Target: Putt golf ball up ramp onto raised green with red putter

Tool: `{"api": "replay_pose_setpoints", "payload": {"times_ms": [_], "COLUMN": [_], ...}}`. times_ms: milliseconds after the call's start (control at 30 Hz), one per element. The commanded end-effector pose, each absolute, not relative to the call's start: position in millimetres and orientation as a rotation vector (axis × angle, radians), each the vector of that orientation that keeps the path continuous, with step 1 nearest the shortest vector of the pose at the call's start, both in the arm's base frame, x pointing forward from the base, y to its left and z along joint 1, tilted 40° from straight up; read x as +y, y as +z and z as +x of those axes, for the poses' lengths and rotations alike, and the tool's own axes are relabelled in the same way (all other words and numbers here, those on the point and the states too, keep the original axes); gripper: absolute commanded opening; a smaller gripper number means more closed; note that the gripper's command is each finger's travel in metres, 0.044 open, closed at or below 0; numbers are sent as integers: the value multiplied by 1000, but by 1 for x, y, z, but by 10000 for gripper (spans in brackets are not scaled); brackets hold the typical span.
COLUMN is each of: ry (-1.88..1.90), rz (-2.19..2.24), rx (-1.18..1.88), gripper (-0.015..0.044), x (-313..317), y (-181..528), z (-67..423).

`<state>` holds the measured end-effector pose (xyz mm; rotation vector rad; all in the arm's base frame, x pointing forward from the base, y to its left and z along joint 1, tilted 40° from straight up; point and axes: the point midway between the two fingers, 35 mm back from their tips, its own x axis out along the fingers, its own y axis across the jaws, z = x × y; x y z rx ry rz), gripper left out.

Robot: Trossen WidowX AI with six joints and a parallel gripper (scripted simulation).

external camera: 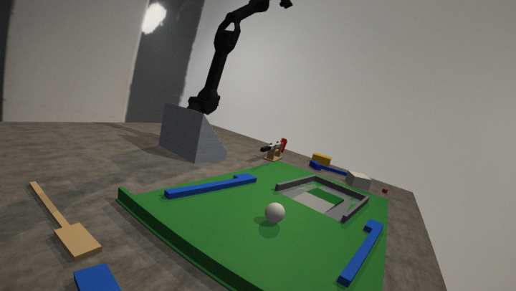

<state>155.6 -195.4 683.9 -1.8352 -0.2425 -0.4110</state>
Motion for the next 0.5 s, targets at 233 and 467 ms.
{"api": "replay_pose_setpoints", "payload": {"times_ms": [233,467], "ry": [-792,-1303], "rz": [-2441,-3107], "rx": [-157,18], "gripper": [440,440], "x": [-130,-28], "y": [720,736], "z": [118,98]}}
